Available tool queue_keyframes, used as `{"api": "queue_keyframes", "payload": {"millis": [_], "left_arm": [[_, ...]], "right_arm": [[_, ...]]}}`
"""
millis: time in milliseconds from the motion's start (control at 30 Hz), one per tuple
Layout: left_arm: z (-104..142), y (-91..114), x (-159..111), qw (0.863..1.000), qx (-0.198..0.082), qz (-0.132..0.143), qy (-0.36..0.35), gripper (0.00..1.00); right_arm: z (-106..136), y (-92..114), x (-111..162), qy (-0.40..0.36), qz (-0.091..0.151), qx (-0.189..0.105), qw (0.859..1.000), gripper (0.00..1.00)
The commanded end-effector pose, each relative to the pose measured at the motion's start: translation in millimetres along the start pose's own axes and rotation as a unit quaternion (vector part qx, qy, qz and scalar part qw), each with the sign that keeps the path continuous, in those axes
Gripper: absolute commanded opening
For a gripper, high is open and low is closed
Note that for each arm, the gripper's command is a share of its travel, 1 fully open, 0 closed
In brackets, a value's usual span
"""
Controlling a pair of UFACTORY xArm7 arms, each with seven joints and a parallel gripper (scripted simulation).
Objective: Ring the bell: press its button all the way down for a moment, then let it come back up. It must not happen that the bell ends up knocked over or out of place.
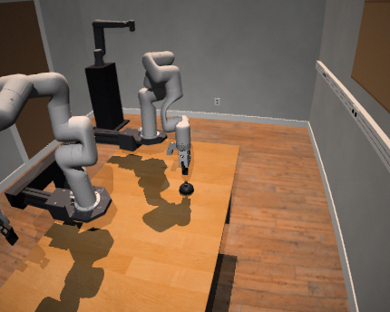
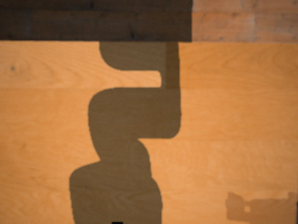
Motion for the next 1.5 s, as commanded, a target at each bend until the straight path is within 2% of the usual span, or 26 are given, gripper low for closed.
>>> {"api": "queue_keyframes", "payload": {"millis": [0, 700, 1467], "left_arm": [[1.4, -9.6, -1.3, 1.000, -0.001, -0.001, 0.000, 0.00], [2.5, -39.1, -1.9, 1.000, -0.001, -0.001, 0.000, 0.00], [2.6, -42.7, -1.9, 1.000, -0.001, -0.001, 0.000, 0.00]], "right_arm": [[-0.8, 1.7, -0.1, 0.000, 0.000, 0.002, 1.000, 1.00], [-0.8, 1.7, -0.1, 0.000, 0.000, 0.002, 1.000, 1.00], [-0.8, 1.7, -0.1, 0.000, 0.000, 0.002, 1.000, 1.00]]}}
Point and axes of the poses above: on each arm, the point where the finger pads meet when closed, its own y axis back along the fingers, its own x axis across the jaws, z = x × y, the point moved 5 cm from there along y, back along the fingers, and after that the axes turned 5 degrees about -y, right-handed, at the moved point
